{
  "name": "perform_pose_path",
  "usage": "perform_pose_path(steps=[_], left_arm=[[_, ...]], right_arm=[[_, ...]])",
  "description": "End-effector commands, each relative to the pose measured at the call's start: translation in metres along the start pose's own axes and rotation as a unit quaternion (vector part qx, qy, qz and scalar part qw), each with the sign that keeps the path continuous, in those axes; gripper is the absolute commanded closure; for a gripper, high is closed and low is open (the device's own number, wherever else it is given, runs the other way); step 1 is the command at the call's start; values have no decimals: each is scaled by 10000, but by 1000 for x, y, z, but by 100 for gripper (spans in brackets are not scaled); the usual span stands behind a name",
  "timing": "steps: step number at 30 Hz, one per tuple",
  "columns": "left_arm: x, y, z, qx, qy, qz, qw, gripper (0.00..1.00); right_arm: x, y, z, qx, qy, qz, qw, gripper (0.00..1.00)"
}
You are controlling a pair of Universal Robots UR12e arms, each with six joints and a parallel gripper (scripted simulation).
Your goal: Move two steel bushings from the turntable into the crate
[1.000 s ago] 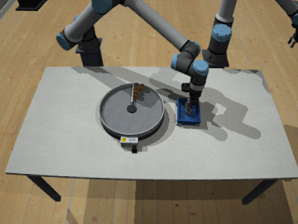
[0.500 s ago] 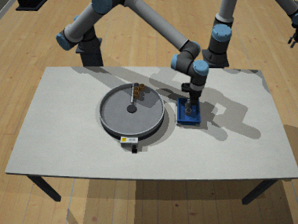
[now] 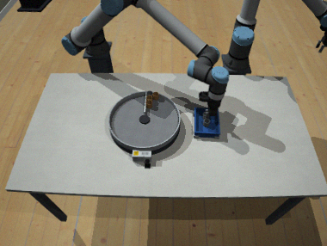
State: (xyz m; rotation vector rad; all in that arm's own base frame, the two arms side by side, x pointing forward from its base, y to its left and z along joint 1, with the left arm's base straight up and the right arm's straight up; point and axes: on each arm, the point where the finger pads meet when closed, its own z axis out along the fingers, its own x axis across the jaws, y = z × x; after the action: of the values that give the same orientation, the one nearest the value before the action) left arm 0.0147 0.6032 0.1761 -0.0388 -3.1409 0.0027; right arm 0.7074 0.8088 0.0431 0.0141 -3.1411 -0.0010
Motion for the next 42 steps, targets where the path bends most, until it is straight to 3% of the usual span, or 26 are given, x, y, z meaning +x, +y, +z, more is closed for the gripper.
perform_pose_path(steps=[1, 41, 42], left_arm=[[0, 1, -1, -9, -2, 0, 10000, 0], [0, 1, -1, -9, -2, 0, 10000, 0], [0, 1, -1, -9, -2, 0, 10000, 0]], right_arm=[[0, 1, -1, -9, -6, 0, 10000, 100], [0, 1, 0, -9, -6, 0, 10000, 100], [0, 1, 0, -9, -6, 0, 10000, 62]])
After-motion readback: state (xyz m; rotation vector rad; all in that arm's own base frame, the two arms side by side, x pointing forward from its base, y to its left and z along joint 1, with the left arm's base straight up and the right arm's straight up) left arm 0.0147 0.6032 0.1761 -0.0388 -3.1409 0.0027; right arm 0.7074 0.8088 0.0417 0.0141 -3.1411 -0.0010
